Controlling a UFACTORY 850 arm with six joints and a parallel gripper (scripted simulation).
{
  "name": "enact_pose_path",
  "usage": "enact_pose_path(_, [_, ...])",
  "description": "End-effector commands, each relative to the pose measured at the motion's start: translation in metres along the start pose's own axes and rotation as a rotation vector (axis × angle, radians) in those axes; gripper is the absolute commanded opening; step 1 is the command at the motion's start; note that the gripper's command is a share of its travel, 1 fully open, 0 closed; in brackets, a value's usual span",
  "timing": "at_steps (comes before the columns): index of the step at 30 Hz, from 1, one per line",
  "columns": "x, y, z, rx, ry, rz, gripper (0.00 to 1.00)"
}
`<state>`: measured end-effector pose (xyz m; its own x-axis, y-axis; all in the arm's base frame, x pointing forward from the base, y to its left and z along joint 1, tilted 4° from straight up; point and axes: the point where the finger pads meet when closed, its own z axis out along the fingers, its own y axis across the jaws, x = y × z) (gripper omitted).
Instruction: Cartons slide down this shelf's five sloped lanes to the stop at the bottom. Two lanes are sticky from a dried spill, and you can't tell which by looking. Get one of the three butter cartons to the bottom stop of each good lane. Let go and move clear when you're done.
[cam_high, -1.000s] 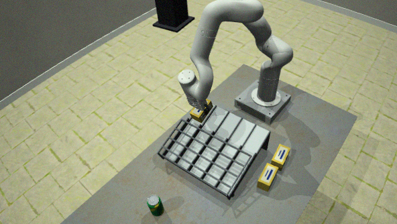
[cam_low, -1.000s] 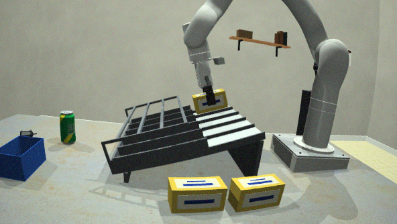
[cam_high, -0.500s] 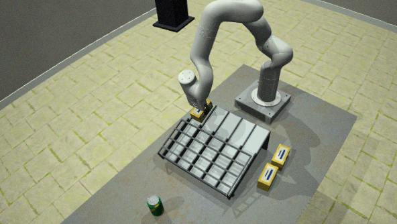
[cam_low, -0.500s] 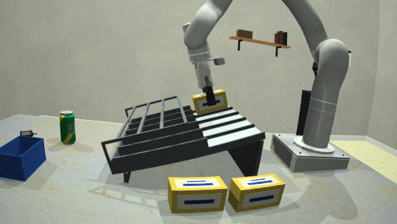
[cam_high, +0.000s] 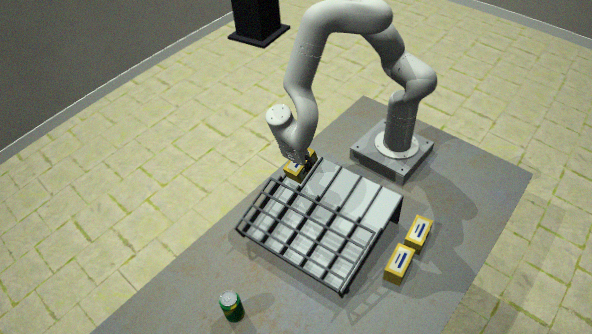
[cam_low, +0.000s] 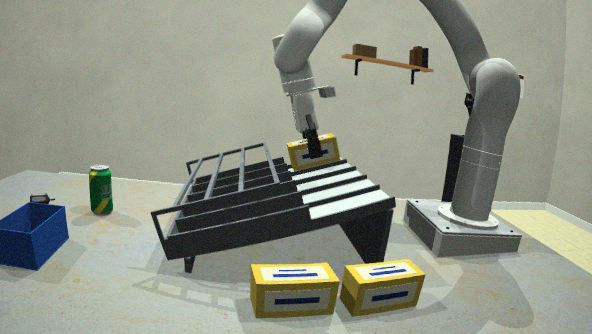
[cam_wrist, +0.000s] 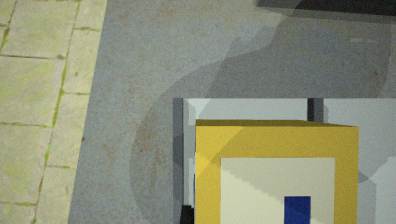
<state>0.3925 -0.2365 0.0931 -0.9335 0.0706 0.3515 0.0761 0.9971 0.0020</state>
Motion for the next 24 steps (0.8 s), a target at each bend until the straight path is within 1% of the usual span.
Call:
enact_pose_path(1, [-0.0003, -0.0004, 0.0012, 0.001, -0.002, 0.000, 0.00])
enact_pose_path(24, [-0.0004, -0.0005, 0.0037, 0.001, -0.002, 0.000, 0.00])
